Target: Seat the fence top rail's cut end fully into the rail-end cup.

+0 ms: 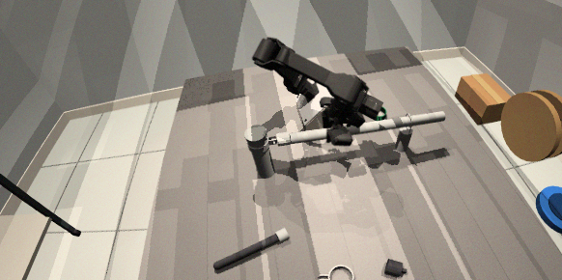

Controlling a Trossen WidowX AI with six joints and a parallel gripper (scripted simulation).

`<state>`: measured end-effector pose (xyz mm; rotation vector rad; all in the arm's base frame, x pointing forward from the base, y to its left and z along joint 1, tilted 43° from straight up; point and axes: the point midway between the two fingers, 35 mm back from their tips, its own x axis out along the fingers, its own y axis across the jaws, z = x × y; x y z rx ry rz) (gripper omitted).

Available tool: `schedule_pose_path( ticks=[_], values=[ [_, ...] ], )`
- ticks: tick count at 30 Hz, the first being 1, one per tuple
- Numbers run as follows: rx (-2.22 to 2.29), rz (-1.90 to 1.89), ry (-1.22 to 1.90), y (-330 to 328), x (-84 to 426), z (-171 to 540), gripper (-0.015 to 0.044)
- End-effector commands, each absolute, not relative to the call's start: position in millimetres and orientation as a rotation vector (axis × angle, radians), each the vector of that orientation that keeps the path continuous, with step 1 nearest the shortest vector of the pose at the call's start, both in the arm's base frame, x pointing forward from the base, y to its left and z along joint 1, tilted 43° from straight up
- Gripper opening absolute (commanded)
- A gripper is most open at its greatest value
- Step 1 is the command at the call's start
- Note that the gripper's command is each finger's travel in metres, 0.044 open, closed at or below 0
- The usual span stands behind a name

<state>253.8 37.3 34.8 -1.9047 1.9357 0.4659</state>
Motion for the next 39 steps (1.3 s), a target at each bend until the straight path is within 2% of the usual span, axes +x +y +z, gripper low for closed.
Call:
schedule_pose_path(
  ticks=[1, 39],
  values=[
    [-1.919, 0.459, 1.934, 36.3, 255.1, 39.5, 0.0000],
    [-1.898, 0.472, 1.942, 37.8, 255.1, 36.9, 0.0000]
  ],
)
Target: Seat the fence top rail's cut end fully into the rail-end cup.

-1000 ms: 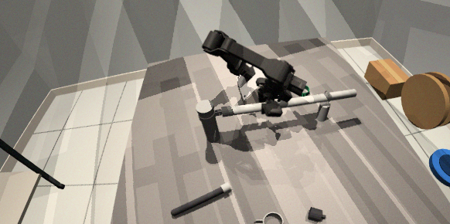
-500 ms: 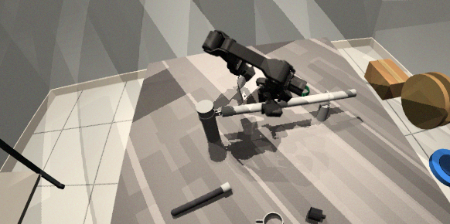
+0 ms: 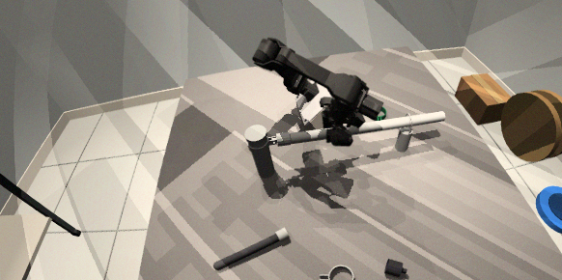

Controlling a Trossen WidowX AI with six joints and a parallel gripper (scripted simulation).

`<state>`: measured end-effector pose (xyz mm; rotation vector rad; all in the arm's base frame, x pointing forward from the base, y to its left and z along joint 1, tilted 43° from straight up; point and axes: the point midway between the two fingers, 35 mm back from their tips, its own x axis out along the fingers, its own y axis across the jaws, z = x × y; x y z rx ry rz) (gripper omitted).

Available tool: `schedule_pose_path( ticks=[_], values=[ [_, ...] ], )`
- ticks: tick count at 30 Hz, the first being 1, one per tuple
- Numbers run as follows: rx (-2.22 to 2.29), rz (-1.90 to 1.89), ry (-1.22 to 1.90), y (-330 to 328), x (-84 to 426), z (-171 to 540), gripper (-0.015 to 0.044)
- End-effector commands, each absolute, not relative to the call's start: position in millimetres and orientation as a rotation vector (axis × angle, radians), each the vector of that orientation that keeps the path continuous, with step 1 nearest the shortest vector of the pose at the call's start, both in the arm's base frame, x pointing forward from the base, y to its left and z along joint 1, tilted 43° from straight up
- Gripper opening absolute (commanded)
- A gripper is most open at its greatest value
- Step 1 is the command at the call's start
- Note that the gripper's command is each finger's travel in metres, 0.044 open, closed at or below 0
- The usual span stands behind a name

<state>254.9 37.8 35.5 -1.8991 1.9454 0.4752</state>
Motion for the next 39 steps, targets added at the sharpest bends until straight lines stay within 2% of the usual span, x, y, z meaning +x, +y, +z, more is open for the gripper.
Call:
schedule_pose_path(
  ticks=[1, 39],
  values=[
    [-1.898, 0.472, 1.942, 37.6, 255.1, 37.2, 0.0000],
    [-1.874, 0.488, 1.946, 37.2, 255.1, 36.6, 0.0000]
  ],
)
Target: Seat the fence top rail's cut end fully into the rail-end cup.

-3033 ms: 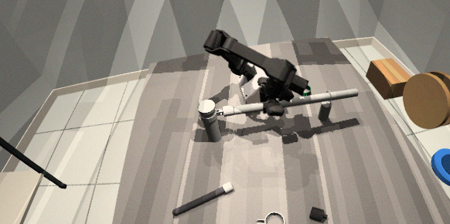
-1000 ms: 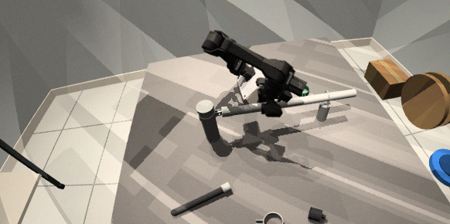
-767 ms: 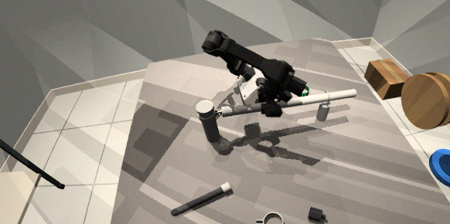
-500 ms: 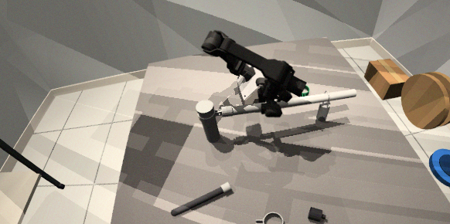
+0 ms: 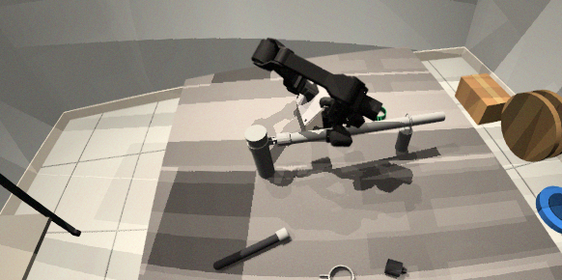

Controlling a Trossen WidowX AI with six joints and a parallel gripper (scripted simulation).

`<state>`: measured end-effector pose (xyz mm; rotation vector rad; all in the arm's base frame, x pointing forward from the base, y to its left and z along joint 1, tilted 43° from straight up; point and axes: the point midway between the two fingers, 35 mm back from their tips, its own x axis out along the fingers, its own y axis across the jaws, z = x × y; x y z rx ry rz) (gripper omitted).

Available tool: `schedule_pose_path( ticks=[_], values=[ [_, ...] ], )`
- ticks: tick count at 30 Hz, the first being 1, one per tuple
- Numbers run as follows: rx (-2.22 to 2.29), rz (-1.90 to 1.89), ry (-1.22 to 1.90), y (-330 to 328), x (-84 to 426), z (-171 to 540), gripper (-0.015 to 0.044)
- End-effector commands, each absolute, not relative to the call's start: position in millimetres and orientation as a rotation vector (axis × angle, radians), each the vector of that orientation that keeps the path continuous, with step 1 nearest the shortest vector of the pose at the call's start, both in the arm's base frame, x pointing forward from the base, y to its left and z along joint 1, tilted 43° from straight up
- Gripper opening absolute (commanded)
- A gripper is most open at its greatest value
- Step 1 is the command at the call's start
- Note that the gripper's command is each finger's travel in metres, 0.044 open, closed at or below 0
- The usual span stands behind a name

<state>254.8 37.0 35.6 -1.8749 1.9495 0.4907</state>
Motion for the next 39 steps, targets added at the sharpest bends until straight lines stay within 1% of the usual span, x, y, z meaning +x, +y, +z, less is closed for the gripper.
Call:
schedule_pose_path(
  ticks=[1, 28, 39],
  values=[
    [-1.874, 0.488, 1.946, 37.3, 255.1, 36.6, 0.0000],
    [-1.874, 0.488, 1.945, 46.0, 256.3, 37.1, 0.0000],
    [-1.877, 0.488, 1.962, 37.0, 255.2, 41.0, 0.0000]
  ],
)
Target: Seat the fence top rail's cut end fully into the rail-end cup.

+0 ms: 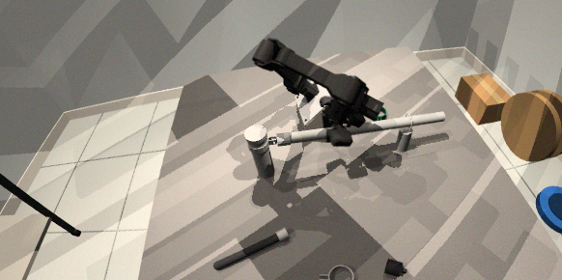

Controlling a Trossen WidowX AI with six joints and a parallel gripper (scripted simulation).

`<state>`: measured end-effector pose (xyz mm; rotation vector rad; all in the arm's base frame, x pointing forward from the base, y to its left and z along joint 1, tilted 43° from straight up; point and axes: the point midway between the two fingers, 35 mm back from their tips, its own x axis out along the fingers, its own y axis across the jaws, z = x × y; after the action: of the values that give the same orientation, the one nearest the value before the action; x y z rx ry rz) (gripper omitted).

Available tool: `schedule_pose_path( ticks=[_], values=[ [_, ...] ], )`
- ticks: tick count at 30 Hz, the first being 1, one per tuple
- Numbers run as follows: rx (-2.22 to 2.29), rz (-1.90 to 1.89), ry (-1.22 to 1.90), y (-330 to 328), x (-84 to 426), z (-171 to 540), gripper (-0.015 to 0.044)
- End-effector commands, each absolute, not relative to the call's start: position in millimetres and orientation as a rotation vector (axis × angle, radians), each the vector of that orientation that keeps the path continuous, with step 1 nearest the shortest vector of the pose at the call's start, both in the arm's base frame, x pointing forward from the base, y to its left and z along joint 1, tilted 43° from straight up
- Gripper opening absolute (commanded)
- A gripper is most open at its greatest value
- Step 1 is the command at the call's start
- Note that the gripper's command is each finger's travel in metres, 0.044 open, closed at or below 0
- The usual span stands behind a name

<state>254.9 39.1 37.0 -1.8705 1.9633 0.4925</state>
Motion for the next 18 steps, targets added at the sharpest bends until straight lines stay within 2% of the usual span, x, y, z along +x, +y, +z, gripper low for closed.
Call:
schedule_pose_path(
  ticks=[1, 18],
  values=[
    [-1.877, 0.488, 1.962, 36.8, 255.1, 41.1, 0.0000],
    [-1.868, 0.495, 1.968, 37.1, 254.8, 37.9, 0.0000]
  ],
)
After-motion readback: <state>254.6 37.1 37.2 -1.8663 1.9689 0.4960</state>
